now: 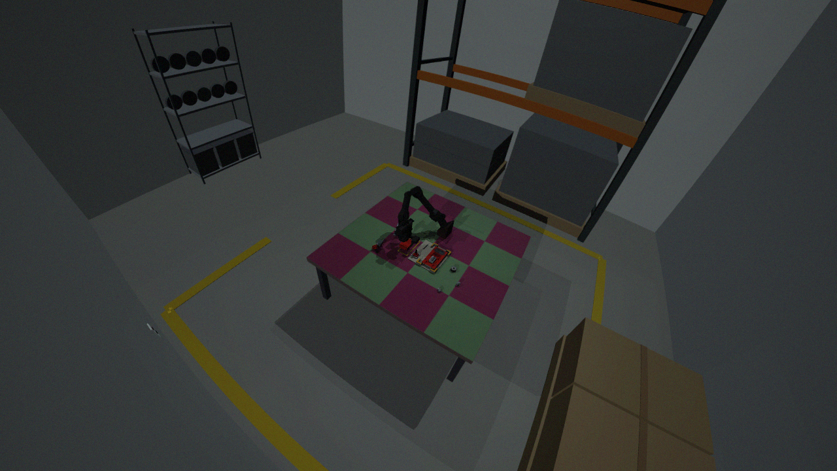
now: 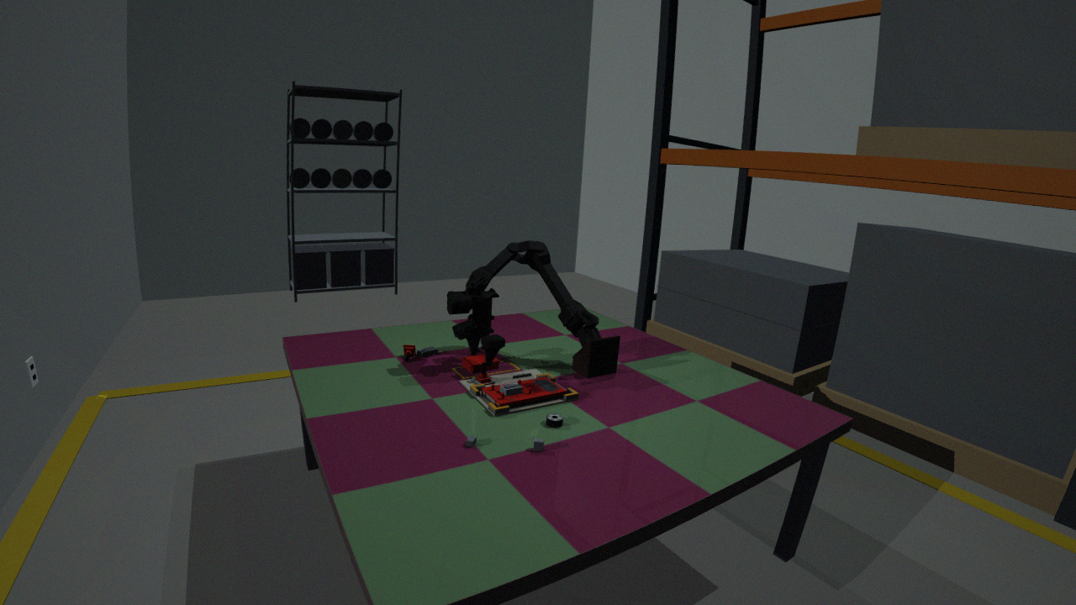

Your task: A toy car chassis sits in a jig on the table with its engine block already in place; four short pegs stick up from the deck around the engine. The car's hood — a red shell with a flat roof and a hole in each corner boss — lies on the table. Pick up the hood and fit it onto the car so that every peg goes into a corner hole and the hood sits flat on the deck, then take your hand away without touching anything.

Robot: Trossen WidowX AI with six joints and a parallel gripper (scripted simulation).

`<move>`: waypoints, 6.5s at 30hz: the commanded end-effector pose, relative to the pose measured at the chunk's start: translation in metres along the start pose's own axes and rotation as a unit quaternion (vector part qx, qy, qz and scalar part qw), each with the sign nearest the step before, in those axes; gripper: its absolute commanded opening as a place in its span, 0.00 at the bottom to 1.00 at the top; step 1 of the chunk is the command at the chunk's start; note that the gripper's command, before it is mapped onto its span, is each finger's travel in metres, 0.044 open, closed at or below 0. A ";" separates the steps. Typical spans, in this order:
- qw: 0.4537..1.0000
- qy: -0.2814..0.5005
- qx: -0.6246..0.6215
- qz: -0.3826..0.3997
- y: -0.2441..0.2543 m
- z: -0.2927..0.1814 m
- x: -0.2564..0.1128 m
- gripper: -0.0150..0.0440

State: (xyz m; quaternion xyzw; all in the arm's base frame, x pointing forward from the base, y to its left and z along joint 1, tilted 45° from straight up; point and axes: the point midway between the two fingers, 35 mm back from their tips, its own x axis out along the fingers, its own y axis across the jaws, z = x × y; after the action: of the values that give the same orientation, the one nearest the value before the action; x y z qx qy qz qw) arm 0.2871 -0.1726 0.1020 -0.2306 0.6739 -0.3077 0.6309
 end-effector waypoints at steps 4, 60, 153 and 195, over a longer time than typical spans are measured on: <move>1.000 0.000 -0.004 -0.002 0.000 0.000 0.004 1.00; 1.000 0.000 -0.002 0.001 0.001 0.000 -0.079 0.25; 0.999 -0.002 0.034 0.003 0.246 0.042 -0.042 0.25; 0.999 -0.002 0.034 0.003 0.246 0.042 -0.029 0.25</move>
State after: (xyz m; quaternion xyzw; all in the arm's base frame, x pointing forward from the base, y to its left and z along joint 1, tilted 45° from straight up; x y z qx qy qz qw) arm 0.3502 0.0165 -0.0501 -0.2039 0.6633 -0.3297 0.6401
